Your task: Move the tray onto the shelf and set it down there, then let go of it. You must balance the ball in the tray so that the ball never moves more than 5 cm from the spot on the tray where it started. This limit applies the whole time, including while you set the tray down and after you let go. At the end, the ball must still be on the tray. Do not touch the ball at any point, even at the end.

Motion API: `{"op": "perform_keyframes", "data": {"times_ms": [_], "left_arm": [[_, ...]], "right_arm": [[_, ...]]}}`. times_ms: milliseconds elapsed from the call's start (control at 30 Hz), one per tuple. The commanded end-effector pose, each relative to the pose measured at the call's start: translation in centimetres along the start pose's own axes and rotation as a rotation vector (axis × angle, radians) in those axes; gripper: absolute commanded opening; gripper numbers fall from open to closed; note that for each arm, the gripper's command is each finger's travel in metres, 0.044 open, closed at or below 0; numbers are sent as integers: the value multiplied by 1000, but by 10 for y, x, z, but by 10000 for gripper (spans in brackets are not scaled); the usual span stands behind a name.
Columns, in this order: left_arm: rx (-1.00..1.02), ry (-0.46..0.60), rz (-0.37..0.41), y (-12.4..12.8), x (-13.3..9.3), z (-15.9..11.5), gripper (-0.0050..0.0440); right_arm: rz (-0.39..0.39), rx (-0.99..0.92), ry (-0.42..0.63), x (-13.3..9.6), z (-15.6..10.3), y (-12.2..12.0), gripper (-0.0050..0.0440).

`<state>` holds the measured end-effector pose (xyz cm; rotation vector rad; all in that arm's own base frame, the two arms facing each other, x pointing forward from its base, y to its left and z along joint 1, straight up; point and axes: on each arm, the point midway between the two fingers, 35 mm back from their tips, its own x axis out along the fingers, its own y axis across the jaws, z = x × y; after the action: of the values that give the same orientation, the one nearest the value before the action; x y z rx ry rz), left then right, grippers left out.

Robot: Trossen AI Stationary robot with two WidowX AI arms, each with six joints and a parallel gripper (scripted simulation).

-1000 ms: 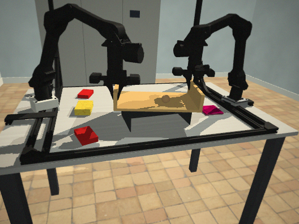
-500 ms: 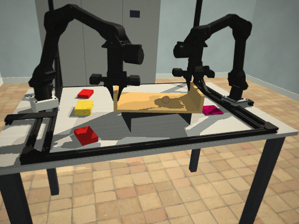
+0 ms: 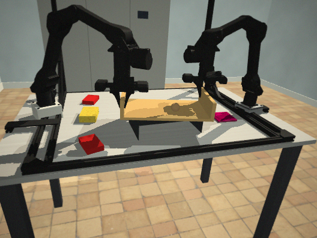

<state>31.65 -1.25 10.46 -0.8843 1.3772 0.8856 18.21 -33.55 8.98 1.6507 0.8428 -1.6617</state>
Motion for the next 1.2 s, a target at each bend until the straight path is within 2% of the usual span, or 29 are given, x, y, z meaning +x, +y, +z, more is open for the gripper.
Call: {"op": "perform_keyframes", "data": {"times_ms": [0, 1167], "left_arm": [[-1, 2, 6, 0, -1, 0, 20], [-1, 5, 7, 0, 9, 0, 20]], "right_arm": [[7, -1, 1, 1, 0, 1, 20], [8, -1, 5, 12, 0, 1, 20]]}}
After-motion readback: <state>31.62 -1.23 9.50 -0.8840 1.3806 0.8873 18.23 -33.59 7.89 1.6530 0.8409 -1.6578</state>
